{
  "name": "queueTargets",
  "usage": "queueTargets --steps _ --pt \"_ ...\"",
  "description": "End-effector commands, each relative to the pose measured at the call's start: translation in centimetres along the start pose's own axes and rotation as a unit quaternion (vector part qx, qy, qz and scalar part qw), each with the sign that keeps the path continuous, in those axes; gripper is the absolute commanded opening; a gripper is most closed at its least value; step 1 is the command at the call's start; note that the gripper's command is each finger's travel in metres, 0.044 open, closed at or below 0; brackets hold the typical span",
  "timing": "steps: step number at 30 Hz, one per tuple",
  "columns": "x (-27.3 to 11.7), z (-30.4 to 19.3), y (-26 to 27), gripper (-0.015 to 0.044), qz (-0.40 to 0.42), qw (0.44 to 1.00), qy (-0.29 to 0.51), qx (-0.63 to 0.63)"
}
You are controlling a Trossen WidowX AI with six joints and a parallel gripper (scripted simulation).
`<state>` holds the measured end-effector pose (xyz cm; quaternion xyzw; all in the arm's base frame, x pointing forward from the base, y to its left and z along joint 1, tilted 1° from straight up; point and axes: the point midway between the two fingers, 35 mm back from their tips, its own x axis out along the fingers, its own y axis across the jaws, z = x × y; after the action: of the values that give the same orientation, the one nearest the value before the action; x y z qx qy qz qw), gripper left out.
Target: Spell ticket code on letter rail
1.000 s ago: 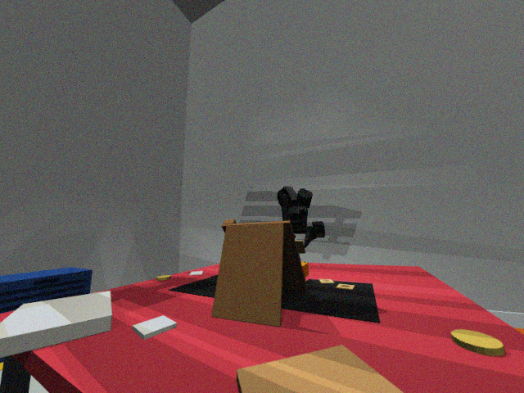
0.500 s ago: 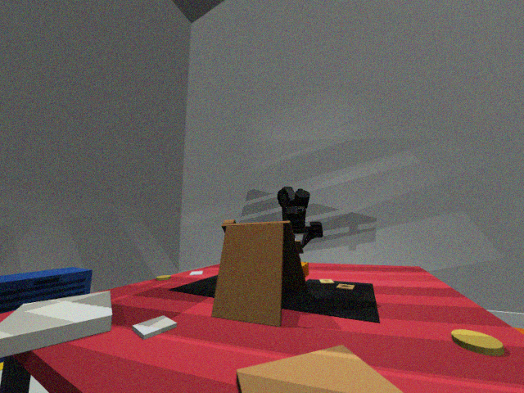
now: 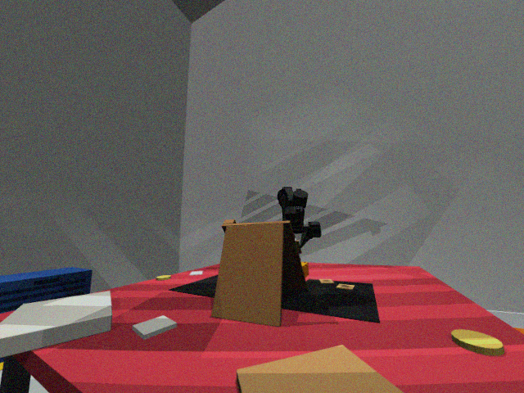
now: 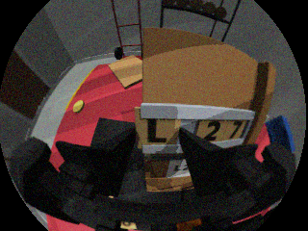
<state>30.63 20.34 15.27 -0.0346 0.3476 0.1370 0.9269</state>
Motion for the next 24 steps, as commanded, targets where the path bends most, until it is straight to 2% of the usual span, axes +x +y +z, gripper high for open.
queueTargets --steps 1,24 --pt "0.0 0.0 -0.2 0.0 0.001 1.0 0.001 -0.003" --pt "0.1 -0.1 -1.7 0.0 0.001 1.0 0.001 -0.004"
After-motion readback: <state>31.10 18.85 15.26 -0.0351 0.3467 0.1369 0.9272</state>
